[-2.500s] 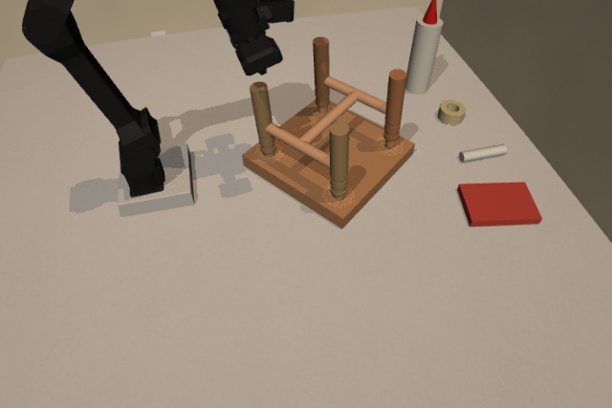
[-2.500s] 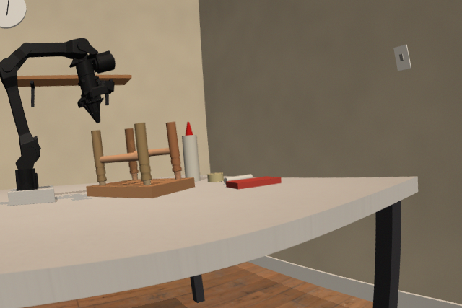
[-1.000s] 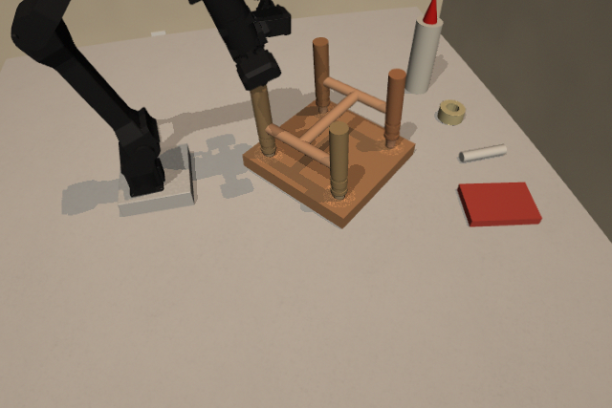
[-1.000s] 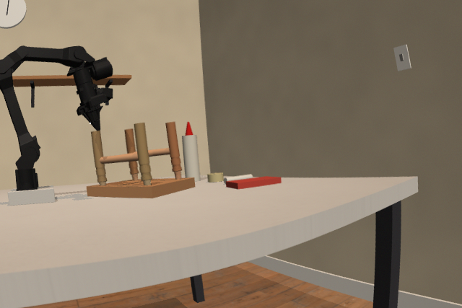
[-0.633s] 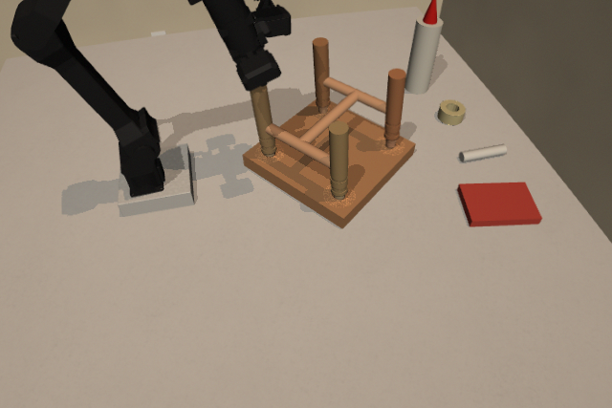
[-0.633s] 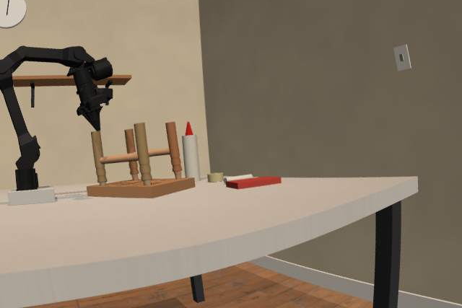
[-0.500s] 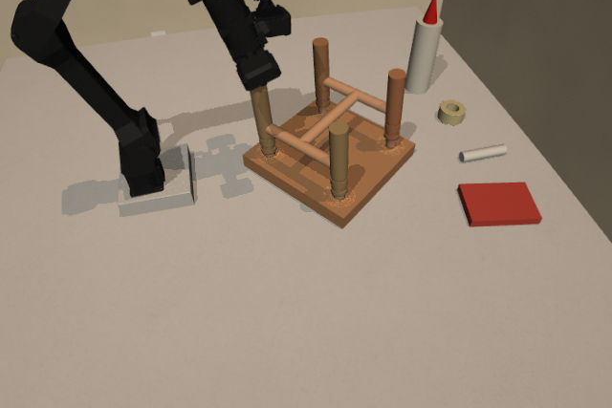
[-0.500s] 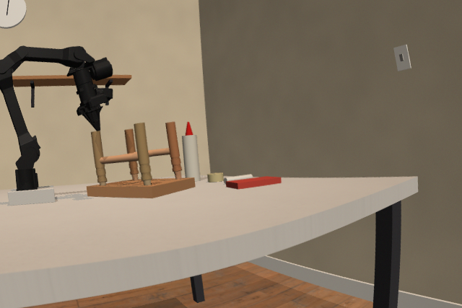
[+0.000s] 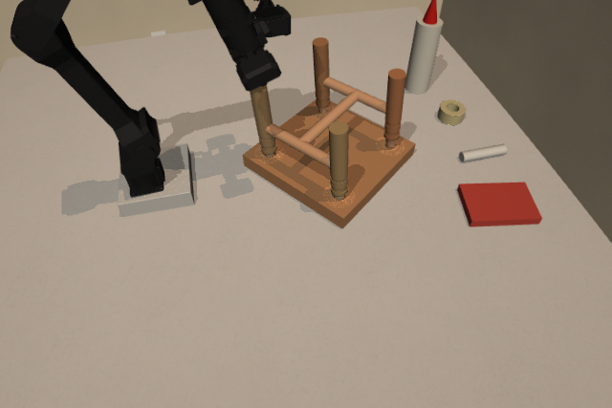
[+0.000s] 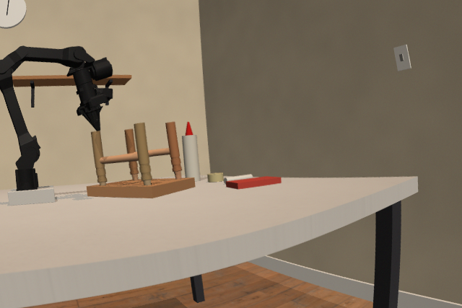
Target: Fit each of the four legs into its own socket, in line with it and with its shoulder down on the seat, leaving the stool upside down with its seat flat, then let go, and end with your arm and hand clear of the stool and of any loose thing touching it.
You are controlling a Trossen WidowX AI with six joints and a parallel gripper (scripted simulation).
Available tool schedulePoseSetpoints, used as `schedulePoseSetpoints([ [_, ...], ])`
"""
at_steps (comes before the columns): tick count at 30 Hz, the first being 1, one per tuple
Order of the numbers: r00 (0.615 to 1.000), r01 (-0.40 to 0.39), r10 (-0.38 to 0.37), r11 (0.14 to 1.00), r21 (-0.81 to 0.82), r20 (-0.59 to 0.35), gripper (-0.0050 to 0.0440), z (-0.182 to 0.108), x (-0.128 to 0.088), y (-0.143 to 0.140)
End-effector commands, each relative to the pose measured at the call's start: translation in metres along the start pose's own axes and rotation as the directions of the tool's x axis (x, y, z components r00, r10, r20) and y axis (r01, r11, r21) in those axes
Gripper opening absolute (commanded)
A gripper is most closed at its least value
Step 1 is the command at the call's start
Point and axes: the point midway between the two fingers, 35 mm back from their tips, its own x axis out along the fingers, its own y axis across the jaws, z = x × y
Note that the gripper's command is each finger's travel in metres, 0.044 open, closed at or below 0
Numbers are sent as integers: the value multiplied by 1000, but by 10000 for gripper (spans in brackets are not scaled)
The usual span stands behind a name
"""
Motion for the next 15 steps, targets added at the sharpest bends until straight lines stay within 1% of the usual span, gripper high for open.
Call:
schedulePoseSetpoints([
  [1,999,10,-10,1000,-1,-49,0,-5,17,-2],
  [15,999,10,-10,1000,-1,-49,0,-6,18,-2],
])
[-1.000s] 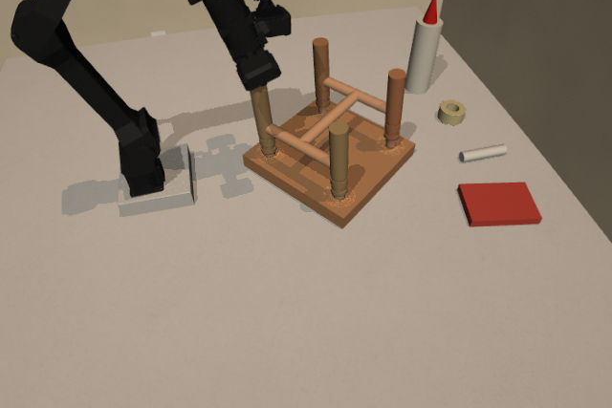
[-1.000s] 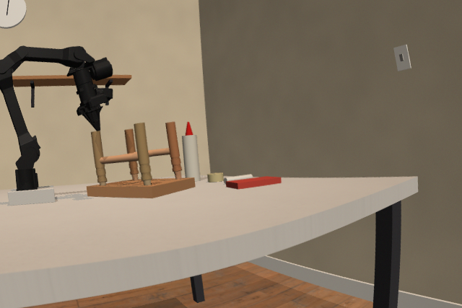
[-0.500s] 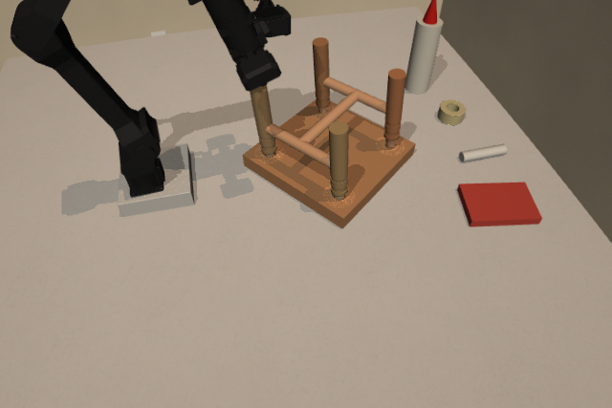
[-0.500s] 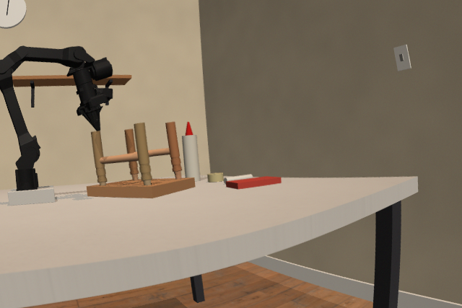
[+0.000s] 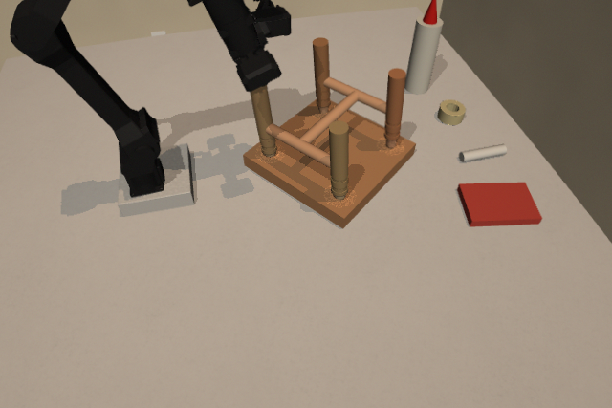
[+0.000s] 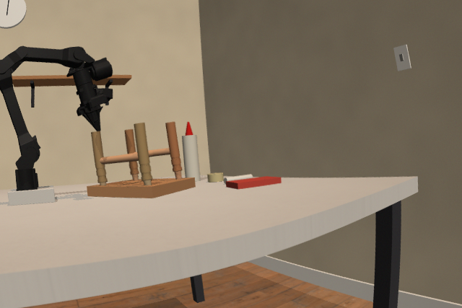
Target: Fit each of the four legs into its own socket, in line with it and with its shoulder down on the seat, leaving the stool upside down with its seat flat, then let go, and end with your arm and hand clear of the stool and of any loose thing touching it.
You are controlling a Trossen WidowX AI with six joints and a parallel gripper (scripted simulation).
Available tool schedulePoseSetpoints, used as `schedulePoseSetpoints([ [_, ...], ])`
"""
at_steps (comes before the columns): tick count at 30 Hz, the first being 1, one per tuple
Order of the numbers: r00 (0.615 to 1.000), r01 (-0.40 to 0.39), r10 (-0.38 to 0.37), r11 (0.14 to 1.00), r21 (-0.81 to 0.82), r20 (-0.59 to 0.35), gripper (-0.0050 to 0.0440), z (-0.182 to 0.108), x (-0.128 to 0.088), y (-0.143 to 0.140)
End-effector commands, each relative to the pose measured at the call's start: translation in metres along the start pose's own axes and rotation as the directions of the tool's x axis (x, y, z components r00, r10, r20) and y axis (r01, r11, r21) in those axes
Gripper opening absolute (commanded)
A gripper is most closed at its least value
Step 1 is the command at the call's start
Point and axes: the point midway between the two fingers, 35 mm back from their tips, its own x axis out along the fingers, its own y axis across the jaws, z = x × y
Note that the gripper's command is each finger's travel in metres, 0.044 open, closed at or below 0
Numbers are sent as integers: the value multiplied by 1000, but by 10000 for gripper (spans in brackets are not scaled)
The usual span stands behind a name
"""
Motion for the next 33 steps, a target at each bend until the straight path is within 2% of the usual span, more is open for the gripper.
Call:
schedulePoseSetpoints([
  [1,998,12,-12,1000,-1,-56,0,-6,17,-2],
  [33,998,12,-12,1000,-1,-56,0,-7,20,-2],
])
